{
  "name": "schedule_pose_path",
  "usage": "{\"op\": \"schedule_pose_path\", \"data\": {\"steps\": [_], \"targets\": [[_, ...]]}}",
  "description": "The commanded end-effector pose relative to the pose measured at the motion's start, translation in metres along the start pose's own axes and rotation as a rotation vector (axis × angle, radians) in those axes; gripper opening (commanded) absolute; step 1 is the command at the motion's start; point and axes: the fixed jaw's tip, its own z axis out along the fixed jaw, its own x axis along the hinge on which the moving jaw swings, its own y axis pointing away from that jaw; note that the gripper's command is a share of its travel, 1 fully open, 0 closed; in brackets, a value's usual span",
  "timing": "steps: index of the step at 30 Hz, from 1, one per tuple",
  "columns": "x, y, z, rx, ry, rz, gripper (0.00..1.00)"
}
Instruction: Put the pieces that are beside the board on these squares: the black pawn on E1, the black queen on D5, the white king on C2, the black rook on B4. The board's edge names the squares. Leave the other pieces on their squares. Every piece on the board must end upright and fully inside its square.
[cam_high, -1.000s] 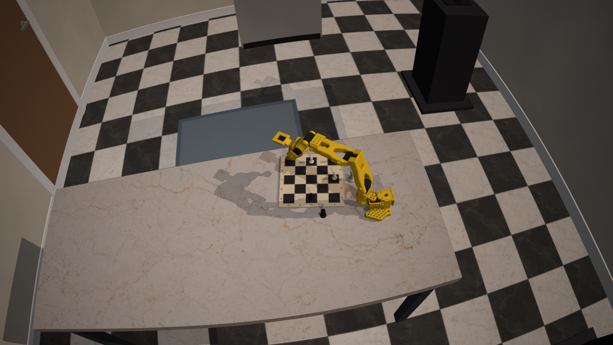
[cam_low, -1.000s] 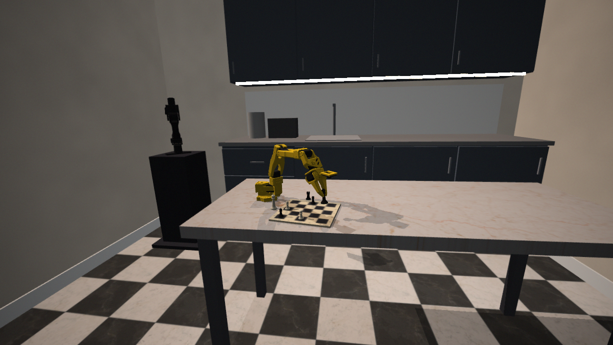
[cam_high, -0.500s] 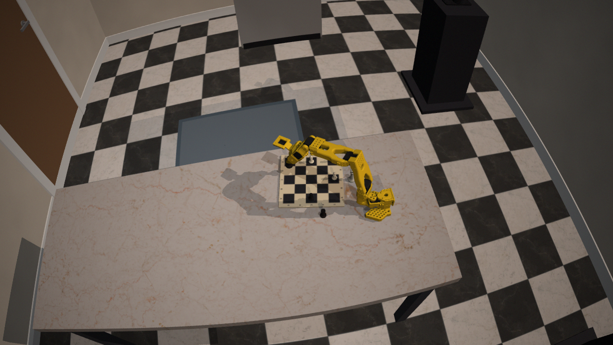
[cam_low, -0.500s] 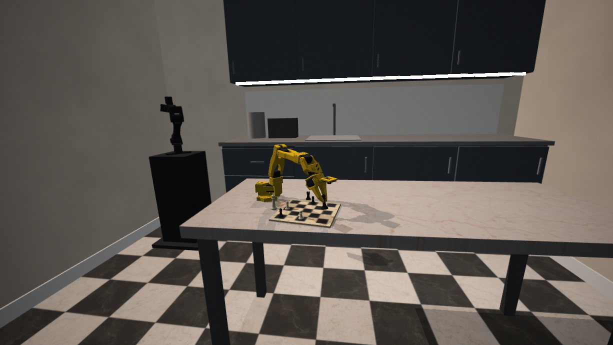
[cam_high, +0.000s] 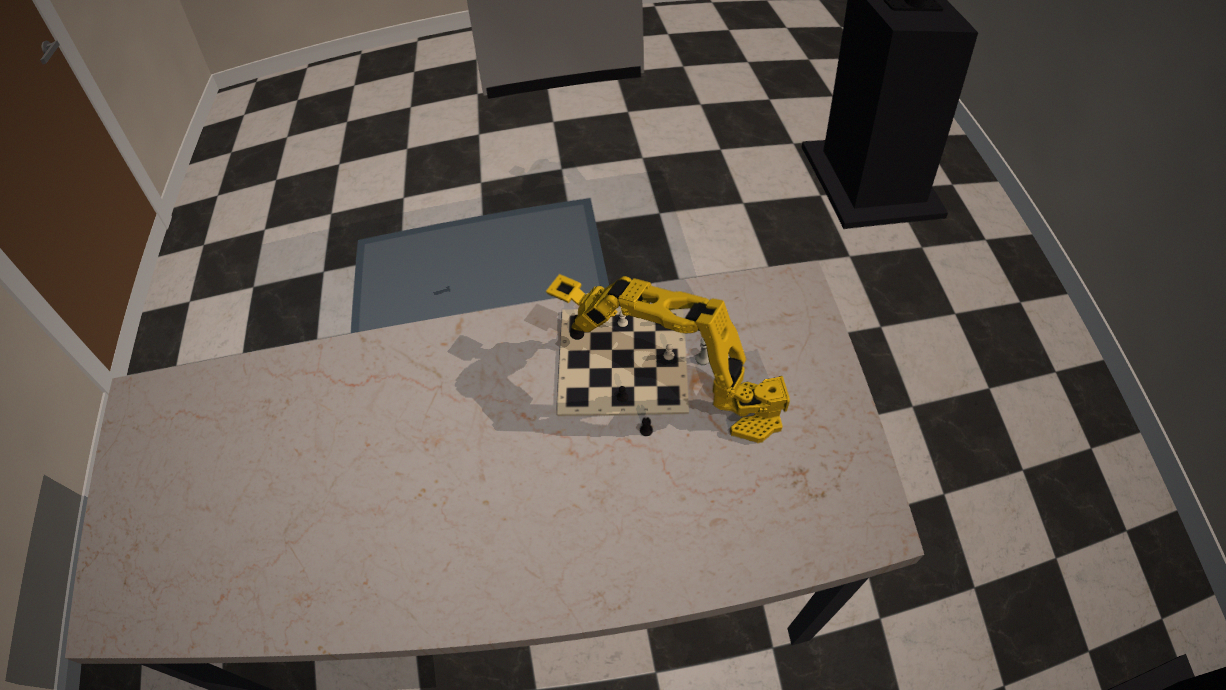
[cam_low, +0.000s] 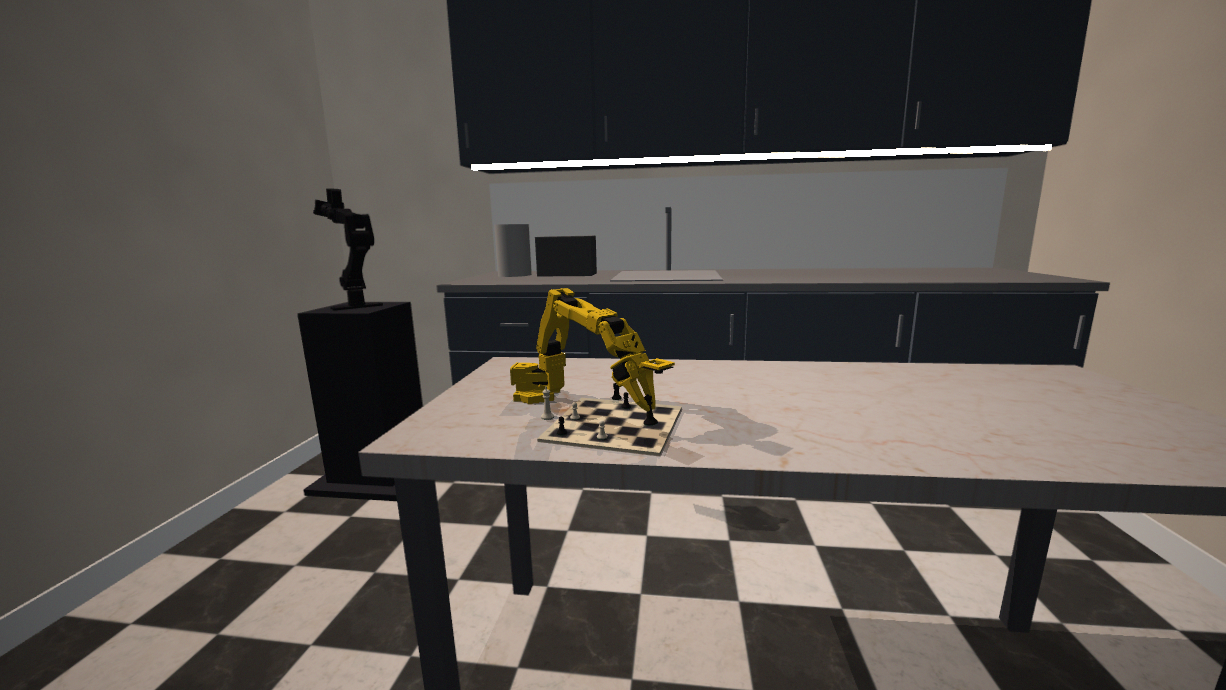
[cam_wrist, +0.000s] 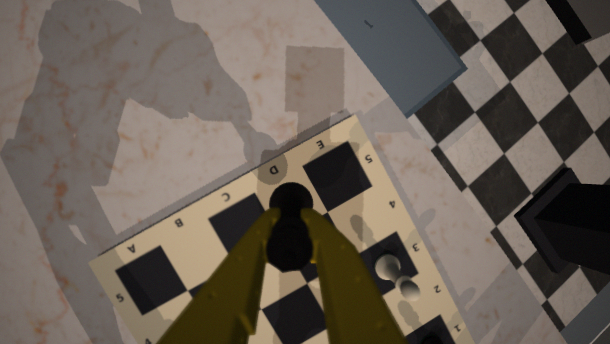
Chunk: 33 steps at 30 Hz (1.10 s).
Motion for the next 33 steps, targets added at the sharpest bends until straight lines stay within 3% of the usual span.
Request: {"op": "schedule_pose_path", "data": {"steps": [1,33], "targets": [[0.0079,-0.0010,0.0075,0.001,0.026,0.000,0.00],[0.0151,-0.0001,0.0110,-0.001,0.026,-0.003,0.00]]}}
